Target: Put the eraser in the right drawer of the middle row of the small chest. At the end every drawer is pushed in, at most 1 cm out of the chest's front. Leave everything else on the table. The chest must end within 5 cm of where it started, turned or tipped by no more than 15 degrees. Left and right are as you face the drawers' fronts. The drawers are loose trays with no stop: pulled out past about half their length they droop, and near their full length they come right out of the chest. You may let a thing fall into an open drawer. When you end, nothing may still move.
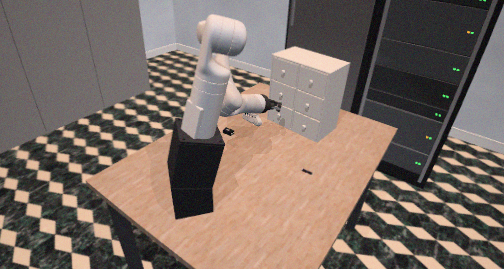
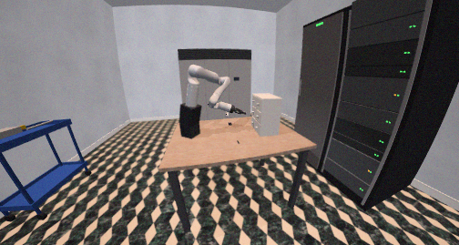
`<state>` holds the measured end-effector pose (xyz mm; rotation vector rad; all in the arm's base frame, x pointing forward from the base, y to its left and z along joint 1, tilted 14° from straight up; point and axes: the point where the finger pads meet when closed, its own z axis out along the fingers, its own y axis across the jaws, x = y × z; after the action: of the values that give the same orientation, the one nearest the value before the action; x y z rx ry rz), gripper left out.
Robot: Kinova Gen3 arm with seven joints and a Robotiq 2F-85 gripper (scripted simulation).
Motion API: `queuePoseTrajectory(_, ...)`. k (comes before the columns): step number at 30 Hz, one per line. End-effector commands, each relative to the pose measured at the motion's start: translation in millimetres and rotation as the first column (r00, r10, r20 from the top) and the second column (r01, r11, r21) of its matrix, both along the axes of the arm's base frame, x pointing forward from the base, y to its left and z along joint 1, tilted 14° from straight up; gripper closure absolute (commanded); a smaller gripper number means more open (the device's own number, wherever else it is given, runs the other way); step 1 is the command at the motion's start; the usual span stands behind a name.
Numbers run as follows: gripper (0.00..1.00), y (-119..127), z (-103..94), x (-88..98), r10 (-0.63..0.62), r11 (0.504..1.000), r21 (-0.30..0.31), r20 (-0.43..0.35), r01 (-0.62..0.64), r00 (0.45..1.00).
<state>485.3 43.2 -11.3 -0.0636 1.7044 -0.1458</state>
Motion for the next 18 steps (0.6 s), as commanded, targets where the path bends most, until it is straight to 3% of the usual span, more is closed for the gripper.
queuePoseTrajectory(1, 1.0, 10.7, 1.8, 0.0, 0.008, 1.0, 0.007, 0.004, -0.008, 1.0)
queuePoseTrajectory(18, 1.0, 39.7, -0.8, -5.4, 0.008, 1.0, 0.007, 0.004, -0.008, 1.0)
